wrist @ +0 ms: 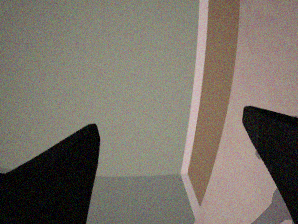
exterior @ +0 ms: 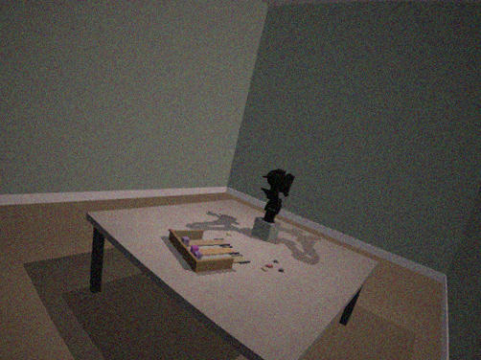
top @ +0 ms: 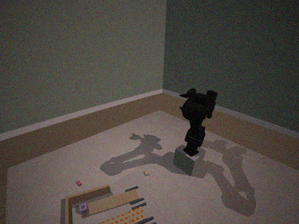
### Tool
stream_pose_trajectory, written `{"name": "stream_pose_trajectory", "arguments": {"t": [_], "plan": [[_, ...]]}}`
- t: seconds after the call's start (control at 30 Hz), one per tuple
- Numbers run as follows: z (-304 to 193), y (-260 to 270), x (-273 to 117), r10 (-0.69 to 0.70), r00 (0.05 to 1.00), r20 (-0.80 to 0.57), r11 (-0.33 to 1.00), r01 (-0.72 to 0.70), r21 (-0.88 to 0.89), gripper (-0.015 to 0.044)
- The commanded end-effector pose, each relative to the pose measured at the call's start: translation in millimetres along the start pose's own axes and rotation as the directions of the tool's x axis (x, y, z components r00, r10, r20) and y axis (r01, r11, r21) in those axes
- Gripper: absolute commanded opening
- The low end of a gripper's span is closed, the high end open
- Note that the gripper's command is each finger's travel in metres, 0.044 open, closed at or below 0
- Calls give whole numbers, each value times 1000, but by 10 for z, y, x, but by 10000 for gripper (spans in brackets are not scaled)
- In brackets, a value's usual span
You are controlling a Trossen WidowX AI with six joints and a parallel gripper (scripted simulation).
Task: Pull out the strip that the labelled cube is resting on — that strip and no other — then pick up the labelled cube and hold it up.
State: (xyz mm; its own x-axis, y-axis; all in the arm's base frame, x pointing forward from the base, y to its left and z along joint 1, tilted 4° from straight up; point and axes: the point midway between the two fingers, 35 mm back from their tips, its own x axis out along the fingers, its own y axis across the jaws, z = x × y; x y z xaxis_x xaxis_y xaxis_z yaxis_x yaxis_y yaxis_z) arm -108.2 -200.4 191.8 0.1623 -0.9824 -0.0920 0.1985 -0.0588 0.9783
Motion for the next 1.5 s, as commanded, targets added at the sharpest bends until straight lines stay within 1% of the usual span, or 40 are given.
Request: {"name": "stream_pose_trajectory", "arguments": {"t": [0.0, 0.2, 0.37, 0.57, 0.77, 0.93, 1.1, 1.3, 1.47], "plan": [[-7, 1, 12, -1, 1000, -4, 1000, 1, -2, 400], [-274, 41, 367, -33, 989, -145, 996, 20, -89, 400], [-639, 73, 653, -62, 957, -283, 982, 8, -189, 400], [-1212, 94, 886, -97, 886, -453, 945, -60, -321, 400], [-1852, 111, 972, -139, 787, -601, 883, -176, -435, 400], [-2408, 117, 918, -179, 688, -703, 809, -304, -503, 400], [-2955, 111, 745, -222, 579, -785, 714, -452, -535, 400], [-3561, 83, 386, -275, 442, -854, 571, -639, -515, 400], [-3995, 40, -28, -320, 329, -889, 431, -785, -445, 400]]}}
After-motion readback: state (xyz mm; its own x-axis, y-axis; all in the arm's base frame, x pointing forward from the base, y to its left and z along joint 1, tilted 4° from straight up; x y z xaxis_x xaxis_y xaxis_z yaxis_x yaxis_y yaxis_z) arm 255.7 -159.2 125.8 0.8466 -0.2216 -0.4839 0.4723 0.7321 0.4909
